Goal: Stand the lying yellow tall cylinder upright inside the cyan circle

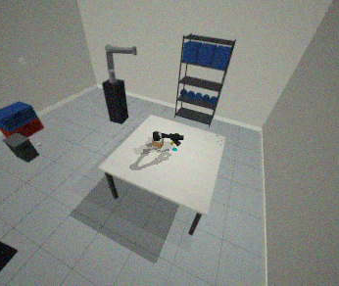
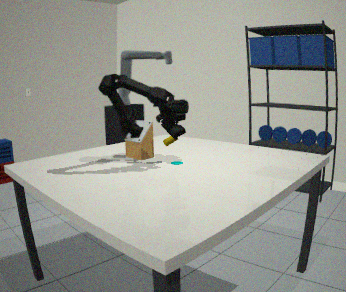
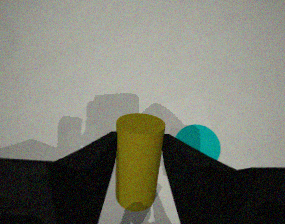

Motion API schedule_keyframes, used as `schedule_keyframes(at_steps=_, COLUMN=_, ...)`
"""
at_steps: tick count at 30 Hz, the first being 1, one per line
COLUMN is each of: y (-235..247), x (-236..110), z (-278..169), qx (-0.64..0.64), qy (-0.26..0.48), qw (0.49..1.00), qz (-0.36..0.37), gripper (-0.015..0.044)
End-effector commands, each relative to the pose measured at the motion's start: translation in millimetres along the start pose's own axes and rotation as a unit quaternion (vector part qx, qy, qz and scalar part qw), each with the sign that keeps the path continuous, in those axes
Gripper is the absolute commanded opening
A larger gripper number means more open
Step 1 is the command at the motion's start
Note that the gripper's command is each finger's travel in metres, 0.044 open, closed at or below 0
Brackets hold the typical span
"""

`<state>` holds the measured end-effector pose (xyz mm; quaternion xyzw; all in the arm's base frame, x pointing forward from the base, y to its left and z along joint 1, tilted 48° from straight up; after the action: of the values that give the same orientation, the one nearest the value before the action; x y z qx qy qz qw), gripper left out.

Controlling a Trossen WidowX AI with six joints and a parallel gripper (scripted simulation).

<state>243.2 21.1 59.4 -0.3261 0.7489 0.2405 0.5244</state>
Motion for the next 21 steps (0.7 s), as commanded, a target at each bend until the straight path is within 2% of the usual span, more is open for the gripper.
schedule_keyframes(at_steps=1, y=-1, x=-1, z=-3, qx=-0.003, qy=-0.021, qw=1.000, qz=0.007, gripper=0.0105)
schedule_keyframes(at_steps=21, y=-4, x=2, z=-15, qx=-0.014, qy=-0.087, qw=0.995, qz=0.035, gripper=0.0105)
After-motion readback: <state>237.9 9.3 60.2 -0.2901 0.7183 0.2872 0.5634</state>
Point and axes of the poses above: the point midway between the two fingers, 35 mm back from their tips, its own x axis out along the fingers, its own y axis across the jaws, z = x × y, the point moved 8 cm from there along -x, back along the fingers, and after that the axes turned 7 degrees about x, right-handed, at the moved point
